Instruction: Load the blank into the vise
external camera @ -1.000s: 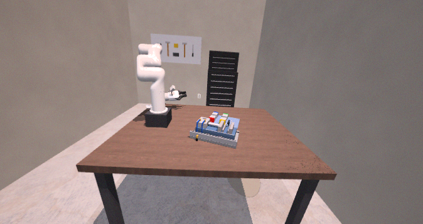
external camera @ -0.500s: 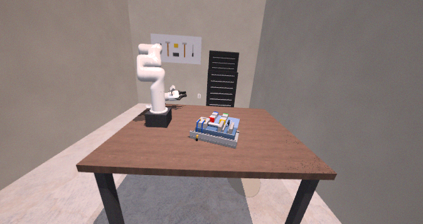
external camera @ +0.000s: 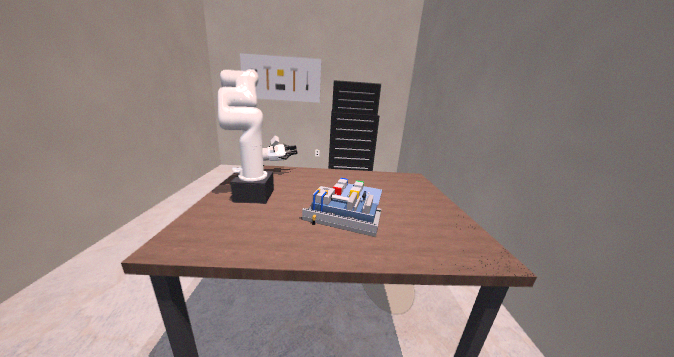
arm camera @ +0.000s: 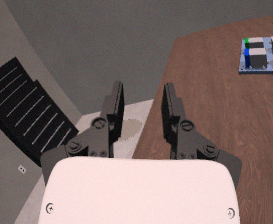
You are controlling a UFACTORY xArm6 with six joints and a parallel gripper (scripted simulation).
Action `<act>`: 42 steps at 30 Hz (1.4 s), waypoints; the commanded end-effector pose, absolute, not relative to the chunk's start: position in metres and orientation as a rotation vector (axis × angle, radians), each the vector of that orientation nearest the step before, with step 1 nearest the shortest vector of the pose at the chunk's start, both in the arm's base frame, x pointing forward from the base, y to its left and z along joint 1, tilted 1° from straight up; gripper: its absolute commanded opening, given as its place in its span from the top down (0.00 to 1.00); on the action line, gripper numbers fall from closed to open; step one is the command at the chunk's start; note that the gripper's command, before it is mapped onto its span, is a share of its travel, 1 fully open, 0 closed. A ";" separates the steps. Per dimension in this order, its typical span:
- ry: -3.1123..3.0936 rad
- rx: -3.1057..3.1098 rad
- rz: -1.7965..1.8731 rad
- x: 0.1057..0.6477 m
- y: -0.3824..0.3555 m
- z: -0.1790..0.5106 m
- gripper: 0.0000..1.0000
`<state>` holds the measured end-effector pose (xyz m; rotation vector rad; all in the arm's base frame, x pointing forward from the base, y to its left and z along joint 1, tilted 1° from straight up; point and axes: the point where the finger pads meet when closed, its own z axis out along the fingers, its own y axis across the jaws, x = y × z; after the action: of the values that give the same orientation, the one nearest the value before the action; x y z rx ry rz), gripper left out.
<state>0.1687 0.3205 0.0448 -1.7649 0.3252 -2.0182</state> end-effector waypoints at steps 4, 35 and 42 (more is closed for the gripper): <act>0.327 -1.764 -2.017 0.169 0.321 0.045 0.00; 0.113 -1.964 -1.895 0.194 0.298 0.060 0.00; -0.028 -2.079 -1.808 0.210 0.282 0.069 0.00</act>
<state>0.1998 0.2901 0.0620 -2.0028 0.0572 -1.8729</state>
